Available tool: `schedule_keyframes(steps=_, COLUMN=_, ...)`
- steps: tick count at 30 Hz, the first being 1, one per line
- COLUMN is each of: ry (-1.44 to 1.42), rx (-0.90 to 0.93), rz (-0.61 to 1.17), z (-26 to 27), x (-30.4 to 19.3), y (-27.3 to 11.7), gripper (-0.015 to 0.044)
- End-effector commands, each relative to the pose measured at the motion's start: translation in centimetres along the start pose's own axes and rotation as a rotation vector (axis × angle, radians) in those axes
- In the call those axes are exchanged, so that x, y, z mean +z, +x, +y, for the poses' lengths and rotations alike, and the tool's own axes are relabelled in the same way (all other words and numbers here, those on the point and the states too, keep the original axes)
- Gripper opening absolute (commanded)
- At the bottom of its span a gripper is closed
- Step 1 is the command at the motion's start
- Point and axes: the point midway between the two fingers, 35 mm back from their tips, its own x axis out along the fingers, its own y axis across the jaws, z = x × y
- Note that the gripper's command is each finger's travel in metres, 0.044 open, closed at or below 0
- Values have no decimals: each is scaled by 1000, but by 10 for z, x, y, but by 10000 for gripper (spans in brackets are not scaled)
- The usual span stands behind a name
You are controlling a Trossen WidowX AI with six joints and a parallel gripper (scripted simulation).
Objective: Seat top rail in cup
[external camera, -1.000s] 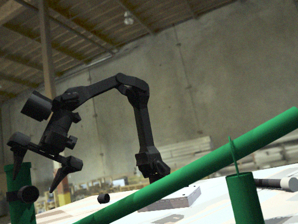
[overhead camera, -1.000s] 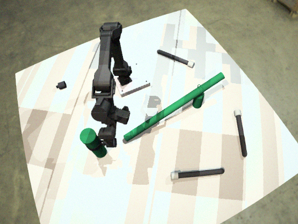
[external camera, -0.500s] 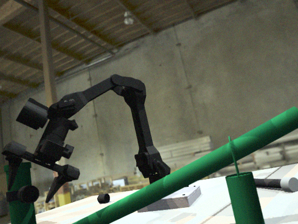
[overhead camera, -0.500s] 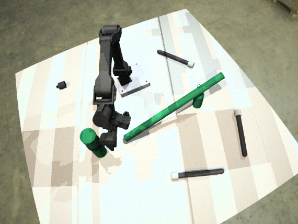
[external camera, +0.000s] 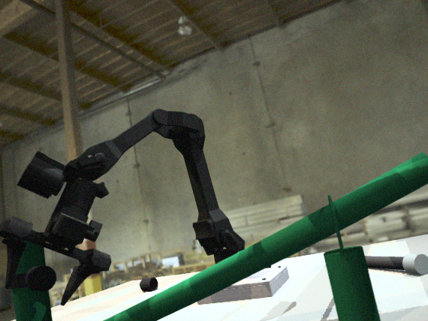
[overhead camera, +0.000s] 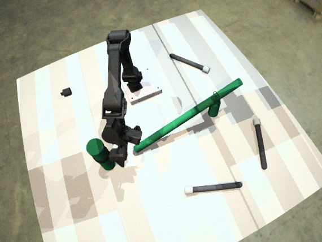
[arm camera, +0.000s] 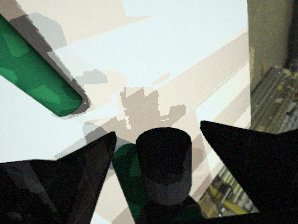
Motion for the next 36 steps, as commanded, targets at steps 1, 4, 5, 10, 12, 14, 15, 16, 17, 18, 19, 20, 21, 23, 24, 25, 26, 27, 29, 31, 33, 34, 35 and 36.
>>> schedule_keyframes(steps=1, ry=0, rx=-3, rz=1, z=0, x=0, y=3, gripper=387)
schedule_keyframes(steps=4, ry=0, rx=-3, rz=1, z=0, x=0, y=3, gripper=309)
schedule_keyframes(steps=5, ry=0, rx=-3, rz=1, z=0, x=0, y=3, gripper=282)
schedule_keyframes(steps=10, ry=0, rx=-3, rz=1, z=0, x=0, y=3, gripper=151)
schedule_keyframes(steps=12, ry=0, rx=-3, rz=1, z=0, x=0, y=3, gripper=99)
schedule_keyframes(steps=14, ry=0, rx=-3, rz=1, z=0, x=0, y=3, gripper=85)
schedule_keyframes(steps=15, ry=0, rx=-3, rz=1, z=0, x=0, y=3, gripper=79)
schedule_keyframes(steps=16, ry=-3, rx=-3, rz=-1, z=0, x=0, y=3, gripper=53)
schedule_keyframes(steps=17, ry=-10, rx=-2, rz=-5, z=1, x=0, y=3, gripper=26)
schedule_keyframes(steps=18, ry=-18, rx=-2, rz=-10, z=2, x=0, y=2, gripper=0)
schedule_keyframes(steps=19, ry=-29, rx=-2, rz=-16, z=3, x=0, y=2, gripper=0)
schedule_keyframes(steps=20, ry=-42, rx=-2, rz=-23, z=4, x=0, y=1, gripper=0)
schedule_keyframes(steps=21, ry=-53, rx=-2, rz=-29, z=5, x=0, y=1, gripper=0)
schedule_keyframes(steps=23, ry=-56, rx=-2, rz=-31, z=5, x=0, y=0, gripper=0)
schedule_keyframes(steps=24, ry=-56, rx=-2, rz=-31, z=5, x=0, y=0, gripper=0)
schedule_keyframes(steps=25, ry=-59, rx=-2, rz=-33, z=5, x=0, y=0, gripper=0)
schedule_keyframes(steps=26, ry=-66, rx=-2, rz=-37, z=6, x=0, y=0, gripper=0)
schedule_keyframes(steps=27, ry=-74, rx=-2, rz=-42, z=7, x=0, y=0, gripper=0)
schedule_keyframes(steps=29, ry=-99, rx=-1, rz=-55, z=9, x=-1, y=-2, gripper=0)
schedule_keyframes(steps=31, ry=-113, rx=-2, rz=-63, z=10, x=-1, y=-2, gripper=0)
schedule_keyframes(steps=33, ry=-113, rx=-2, rz=-63, z=10, x=-1, y=-2, gripper=0)
schedule_keyframes(steps=34, ry=-113, rx=-2, rz=-63, z=10, x=-1, y=-2, gripper=0)
schedule_keyframes(steps=35, ry=-116, rx=-1, rz=-65, z=11, x=-1, y=-3, gripper=0)
schedule_keyframes(steps=36, ry=-122, rx=-1, rz=-69, z=11, x=-1, y=-3, gripper=0)
